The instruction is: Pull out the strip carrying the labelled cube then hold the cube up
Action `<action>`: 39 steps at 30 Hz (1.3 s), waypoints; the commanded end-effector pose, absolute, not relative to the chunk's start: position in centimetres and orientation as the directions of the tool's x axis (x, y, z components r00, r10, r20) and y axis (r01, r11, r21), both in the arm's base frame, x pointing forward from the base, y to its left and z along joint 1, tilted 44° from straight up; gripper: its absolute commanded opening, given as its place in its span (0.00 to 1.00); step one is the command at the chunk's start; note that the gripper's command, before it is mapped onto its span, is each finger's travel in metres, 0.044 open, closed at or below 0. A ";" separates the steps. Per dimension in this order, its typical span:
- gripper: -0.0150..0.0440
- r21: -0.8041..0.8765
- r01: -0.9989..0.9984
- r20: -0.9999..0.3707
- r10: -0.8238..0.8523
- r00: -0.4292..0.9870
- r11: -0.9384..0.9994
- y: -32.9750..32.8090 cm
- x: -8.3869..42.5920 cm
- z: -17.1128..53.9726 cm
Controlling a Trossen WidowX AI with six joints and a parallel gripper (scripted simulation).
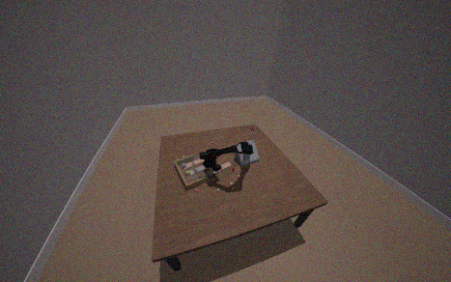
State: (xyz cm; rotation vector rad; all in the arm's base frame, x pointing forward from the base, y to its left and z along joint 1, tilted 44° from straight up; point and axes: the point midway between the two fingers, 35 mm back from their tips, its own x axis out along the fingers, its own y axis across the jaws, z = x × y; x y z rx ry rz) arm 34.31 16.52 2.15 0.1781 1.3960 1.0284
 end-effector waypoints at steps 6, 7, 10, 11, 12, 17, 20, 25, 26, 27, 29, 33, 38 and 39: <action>0.25 0.660 -0.472 -0.718 0.676 -0.168 0.584 14.3 31.8 2.8; 0.25 0.660 -0.472 -0.718 0.676 -0.168 0.584 14.3 31.7 2.8; 0.25 0.660 -0.472 -0.718 0.675 -0.168 0.584 13.9 30.9 2.7; 0.25 0.660 -0.471 -0.718 0.675 -0.169 0.585 13.8 30.6 2.6; 0.25 0.660 -0.471 -0.718 0.675 -0.169 0.585 13.6 30.3 2.6; 0.25 0.661 -0.470 -0.718 0.675 -0.170 0.585 12.9 28.5 2.3; 0.25 0.661 -0.470 -0.718 0.675 -0.170 0.585 12.6 27.7 2.2; 0.25 0.660 -0.470 -0.719 0.674 -0.170 0.586 11.6 27.9 3.2; 0.25 0.660 -0.470 -0.719 0.674 -0.170 0.586 11.2 28.1 3.6; 0.25 0.660 -0.470 -0.720 0.673 -0.170 0.586 10.8 28.1 4.1; 0.25 0.660 -0.470 -0.719 0.673 -0.170 0.586 10.2 28.2 4.7; 0.25 0.660 -0.470 -0.719 0.673 -0.170 0.586 10.2 28.3 4.7; 0.25 0.660 -0.470 -0.719 0.673 -0.170 0.586 10.2 28.3 4.7; 0.25 0.660 -0.470 -0.719 0.673 -0.170 0.586 10.2 28.3 4.7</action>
